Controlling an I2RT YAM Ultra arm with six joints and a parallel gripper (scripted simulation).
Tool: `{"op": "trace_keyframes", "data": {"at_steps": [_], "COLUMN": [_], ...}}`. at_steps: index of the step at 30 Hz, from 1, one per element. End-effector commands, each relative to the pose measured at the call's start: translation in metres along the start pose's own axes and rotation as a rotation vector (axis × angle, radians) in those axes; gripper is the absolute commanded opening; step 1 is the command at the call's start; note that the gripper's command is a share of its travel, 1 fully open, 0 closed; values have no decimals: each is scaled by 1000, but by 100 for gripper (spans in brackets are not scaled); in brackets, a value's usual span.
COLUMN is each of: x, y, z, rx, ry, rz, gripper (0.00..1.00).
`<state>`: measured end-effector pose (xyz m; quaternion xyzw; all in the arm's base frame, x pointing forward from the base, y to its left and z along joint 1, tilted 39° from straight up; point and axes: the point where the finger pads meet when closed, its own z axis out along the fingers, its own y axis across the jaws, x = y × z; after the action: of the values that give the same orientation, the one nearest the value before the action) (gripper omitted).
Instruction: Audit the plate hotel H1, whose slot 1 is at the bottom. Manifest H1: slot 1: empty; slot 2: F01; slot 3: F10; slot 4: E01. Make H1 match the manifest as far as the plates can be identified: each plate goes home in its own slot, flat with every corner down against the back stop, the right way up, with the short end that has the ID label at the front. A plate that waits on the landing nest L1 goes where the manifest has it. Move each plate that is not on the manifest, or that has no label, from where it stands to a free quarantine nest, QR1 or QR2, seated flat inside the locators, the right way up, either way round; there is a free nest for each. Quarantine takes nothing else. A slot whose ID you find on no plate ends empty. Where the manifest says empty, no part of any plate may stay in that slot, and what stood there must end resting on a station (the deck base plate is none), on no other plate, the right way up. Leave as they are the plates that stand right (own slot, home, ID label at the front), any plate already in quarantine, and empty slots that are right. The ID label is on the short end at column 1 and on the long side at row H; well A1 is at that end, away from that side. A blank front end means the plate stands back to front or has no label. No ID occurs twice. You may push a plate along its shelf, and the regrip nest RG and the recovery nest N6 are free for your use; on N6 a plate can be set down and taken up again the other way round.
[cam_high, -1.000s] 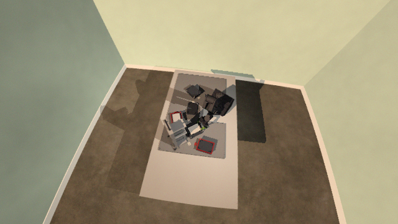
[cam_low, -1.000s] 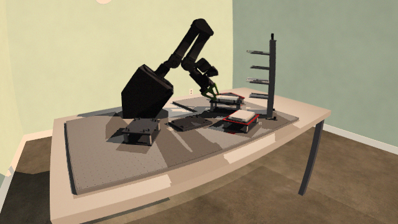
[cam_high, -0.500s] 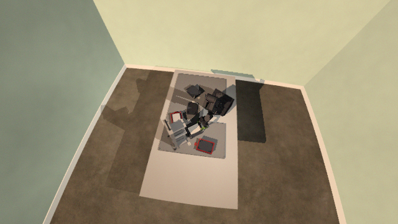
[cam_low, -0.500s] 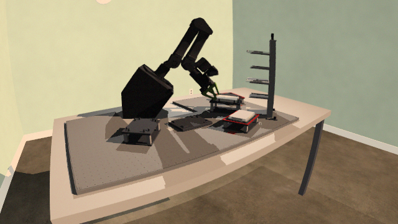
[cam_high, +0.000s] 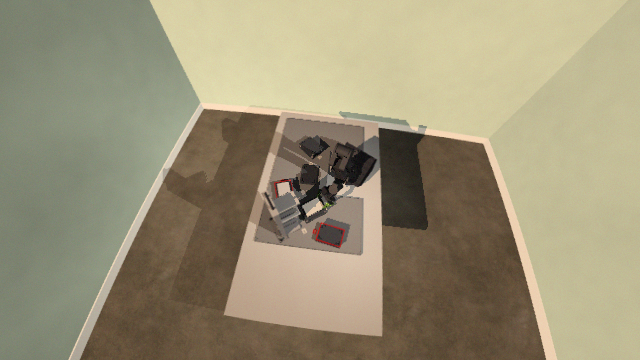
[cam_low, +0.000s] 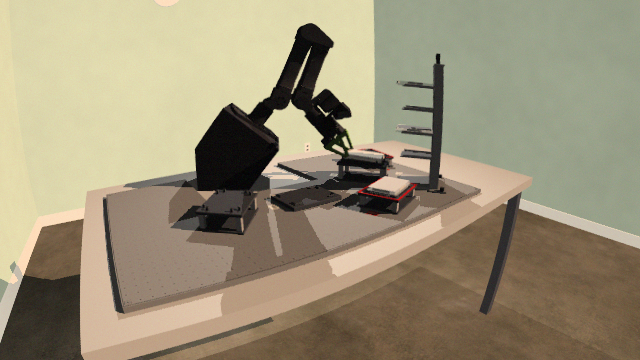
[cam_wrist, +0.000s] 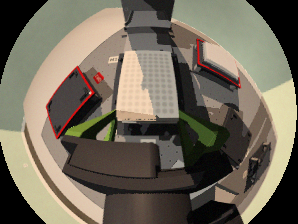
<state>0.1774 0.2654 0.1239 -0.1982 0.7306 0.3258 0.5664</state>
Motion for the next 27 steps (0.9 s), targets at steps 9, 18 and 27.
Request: {"op": "trace_keyframes", "data": {"at_steps": [9,18,27], "x": [-9,-23,-30], "y": [0,5,5], "z": [-9,-11,-17], "rx": [4,-5,-4], "ry": [-9,-28,-30], "rz": [7,17,18], "gripper": [86,86,86]}}
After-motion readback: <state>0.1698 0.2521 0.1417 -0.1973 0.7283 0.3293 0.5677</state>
